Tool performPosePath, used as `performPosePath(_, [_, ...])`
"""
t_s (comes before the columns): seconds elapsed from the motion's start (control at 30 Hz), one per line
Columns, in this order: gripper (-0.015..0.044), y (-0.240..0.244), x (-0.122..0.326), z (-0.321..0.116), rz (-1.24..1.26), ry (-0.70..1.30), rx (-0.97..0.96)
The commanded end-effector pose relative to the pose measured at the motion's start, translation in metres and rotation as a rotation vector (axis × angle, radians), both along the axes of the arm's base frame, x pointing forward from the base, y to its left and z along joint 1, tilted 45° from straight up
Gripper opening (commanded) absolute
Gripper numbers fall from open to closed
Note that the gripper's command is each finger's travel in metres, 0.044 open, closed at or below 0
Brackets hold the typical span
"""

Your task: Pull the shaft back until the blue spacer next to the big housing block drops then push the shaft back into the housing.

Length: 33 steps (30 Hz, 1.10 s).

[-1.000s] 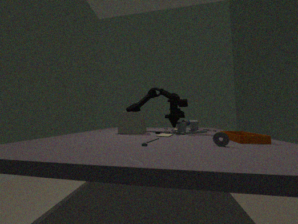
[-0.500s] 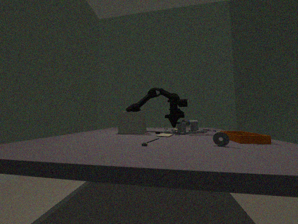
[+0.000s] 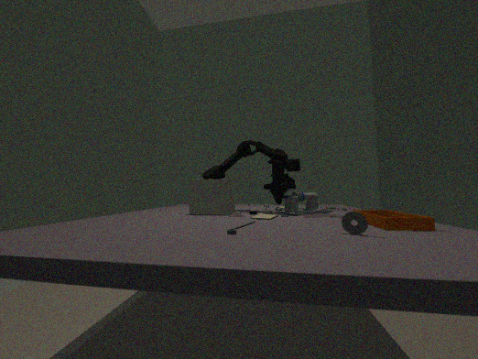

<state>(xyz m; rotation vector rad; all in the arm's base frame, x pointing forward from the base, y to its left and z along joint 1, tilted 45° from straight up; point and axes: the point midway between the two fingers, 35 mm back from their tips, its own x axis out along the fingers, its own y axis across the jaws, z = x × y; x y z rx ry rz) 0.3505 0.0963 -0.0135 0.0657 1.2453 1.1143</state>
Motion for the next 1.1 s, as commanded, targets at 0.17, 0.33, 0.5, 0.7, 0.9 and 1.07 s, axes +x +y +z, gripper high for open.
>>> performPosePath(0.17, [0.0,-0.002,-0.0019,-0.0014,-0.001,0.001,-0.005])
performPosePath(0.33, [0.0,-0.0023,-0.0023,-0.0017,-0.001,0.001,-0.005])
performPosePath(0.5, [0.0,-0.0026,-0.0028,-0.0019,-0.001,0.001,-0.005])
performPosePath(0.7, [0.0,-0.0029,-0.0034,-0.0022,-0.001,0.001,-0.005])
performPosePath(0.9, [0.0,-0.0033,-0.0039,-0.0025,-0.001,0.001,-0.005])
performPosePath(1.07, [0.0,-0.0036,-0.0044,-0.0027,-0.001,0.001,-0.005])
